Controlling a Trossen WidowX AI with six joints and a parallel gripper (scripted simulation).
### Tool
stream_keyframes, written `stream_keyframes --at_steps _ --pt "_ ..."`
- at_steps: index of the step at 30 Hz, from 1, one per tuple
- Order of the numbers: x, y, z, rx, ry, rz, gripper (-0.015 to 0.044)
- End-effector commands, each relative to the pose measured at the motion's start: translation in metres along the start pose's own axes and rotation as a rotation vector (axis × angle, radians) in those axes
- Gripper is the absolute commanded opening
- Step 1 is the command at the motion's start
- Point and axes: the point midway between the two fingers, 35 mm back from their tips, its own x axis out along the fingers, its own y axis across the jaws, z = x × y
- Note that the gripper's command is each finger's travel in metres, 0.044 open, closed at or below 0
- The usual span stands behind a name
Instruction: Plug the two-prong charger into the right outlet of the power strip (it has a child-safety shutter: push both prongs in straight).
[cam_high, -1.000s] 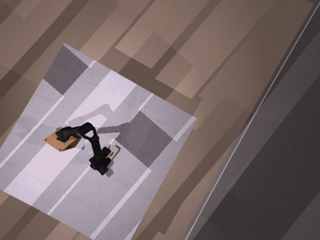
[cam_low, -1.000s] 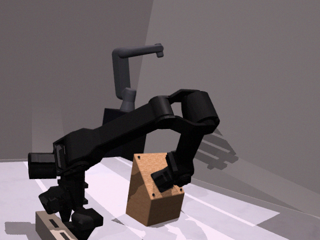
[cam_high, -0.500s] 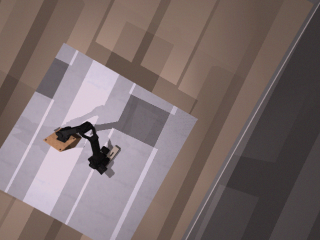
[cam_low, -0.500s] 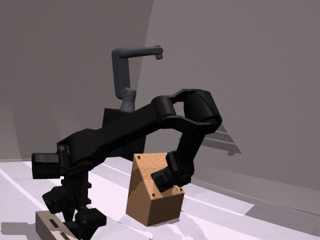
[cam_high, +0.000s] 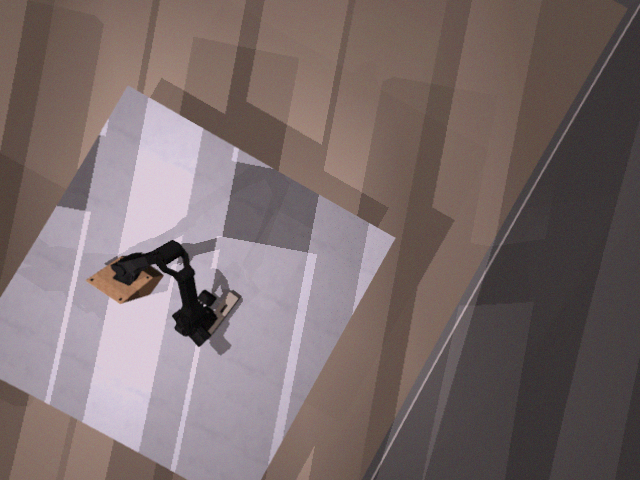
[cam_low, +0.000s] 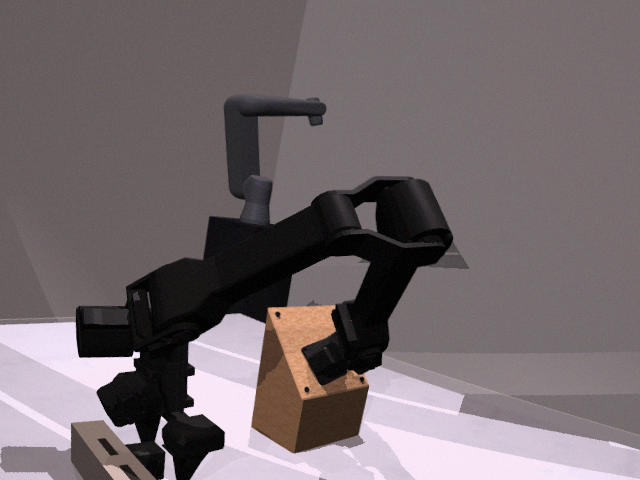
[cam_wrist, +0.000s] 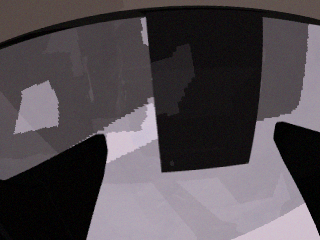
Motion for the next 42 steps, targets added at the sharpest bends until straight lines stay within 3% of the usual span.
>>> stream_keyframes --at_steps 1,30,39,42 --pt "-0.002 0.001 -0.003 -0.011 -0.01 -0.003 0.044" --pt "0.002 -0.001 -0.031 0.0 -0.011 0.002 0.044" --pt "-0.068 -0.001 -0.019 0.0 -0.525 -0.004 0.044" --pt "-0.08 0.0 -0.02 -0.005 -0.61 -0.003 0.044"
